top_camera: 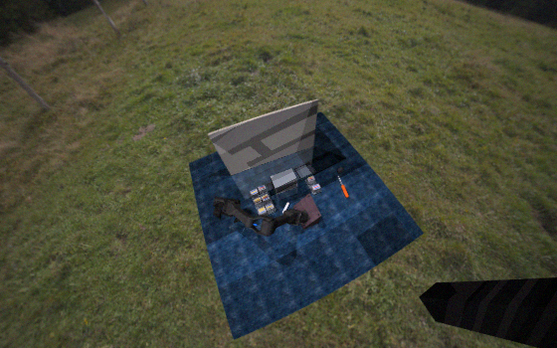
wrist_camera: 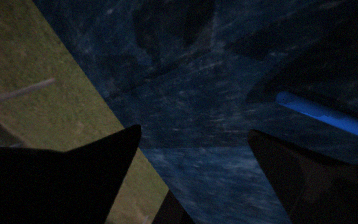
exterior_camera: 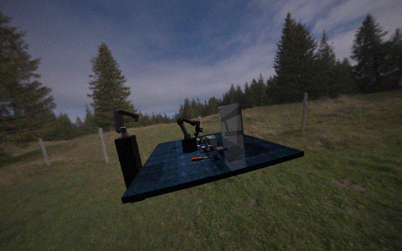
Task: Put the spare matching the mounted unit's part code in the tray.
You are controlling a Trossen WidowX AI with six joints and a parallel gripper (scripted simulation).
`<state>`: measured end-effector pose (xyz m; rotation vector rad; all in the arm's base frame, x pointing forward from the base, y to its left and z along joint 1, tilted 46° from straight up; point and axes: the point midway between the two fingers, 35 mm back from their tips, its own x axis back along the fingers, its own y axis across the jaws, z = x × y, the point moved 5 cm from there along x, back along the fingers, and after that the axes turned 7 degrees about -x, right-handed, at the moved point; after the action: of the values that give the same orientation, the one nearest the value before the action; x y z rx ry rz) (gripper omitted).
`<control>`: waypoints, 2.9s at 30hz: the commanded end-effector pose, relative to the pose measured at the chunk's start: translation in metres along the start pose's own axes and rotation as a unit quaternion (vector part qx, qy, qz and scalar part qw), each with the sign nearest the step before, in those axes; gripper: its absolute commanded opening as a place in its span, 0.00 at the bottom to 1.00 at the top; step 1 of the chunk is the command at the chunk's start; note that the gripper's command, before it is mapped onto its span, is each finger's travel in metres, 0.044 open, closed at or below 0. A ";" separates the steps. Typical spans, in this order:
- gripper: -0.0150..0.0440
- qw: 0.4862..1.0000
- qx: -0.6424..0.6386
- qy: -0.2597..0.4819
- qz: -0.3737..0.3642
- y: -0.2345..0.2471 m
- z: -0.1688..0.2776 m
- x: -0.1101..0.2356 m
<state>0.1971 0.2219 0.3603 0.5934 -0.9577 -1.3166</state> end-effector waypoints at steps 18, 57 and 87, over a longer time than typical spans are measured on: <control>1.00 0.951 0.156 -0.228 0.142 -0.021 -0.226 0.123; 1.00 0.949 0.174 -0.132 0.227 -0.173 -0.308 0.298; 1.00 0.508 0.821 0.082 0.247 -0.185 -0.075 0.167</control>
<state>0.1907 -0.0061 0.2148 1.4651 -1.8563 0.4068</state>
